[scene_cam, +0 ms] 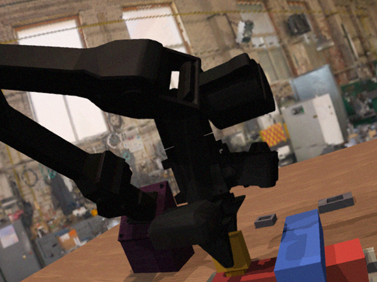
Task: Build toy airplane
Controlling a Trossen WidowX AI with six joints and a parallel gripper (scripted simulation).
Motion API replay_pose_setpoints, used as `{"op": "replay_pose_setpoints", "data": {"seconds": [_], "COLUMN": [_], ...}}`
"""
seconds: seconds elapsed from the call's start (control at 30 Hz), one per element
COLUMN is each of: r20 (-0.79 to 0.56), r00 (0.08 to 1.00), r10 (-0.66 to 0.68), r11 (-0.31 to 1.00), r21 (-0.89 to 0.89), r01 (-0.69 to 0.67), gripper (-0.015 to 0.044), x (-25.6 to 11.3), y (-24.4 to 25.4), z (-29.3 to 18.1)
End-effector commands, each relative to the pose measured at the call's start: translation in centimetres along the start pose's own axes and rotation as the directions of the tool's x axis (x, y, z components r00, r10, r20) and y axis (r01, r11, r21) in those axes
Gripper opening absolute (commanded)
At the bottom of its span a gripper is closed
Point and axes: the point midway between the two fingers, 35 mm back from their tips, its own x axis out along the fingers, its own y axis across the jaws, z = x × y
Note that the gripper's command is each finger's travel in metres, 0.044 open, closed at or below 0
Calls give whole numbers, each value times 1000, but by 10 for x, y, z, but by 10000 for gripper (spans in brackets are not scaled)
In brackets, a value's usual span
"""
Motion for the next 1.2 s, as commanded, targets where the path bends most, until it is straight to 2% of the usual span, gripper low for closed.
{"op": "replay_pose_setpoints", "data": {"seconds": [0.0, 0.03, 0.37, 0.67, 0.93, 1.17], "r20": [0, 0, 0, 0, -3, -3], "r00": [1000, 1000, 1000, 1000, 1000, 1000], "r10": [0, 0, 0, 1, 2, 0], "r11": [1000, 1000, 1000, 1000, 1000, 1000], "r21": [0, 0, 0, 0, -3, -3], "r01": [0, 0, 0, -1, -2, 0], "gripper": [0, 0, 260, 260, 260, 260], "x": [0, 0, 0, -2, -89, -91], "y": [0, 0, 0, 0, 1, 4], "z": [0, 0, 0, 1, 1, 4]}}
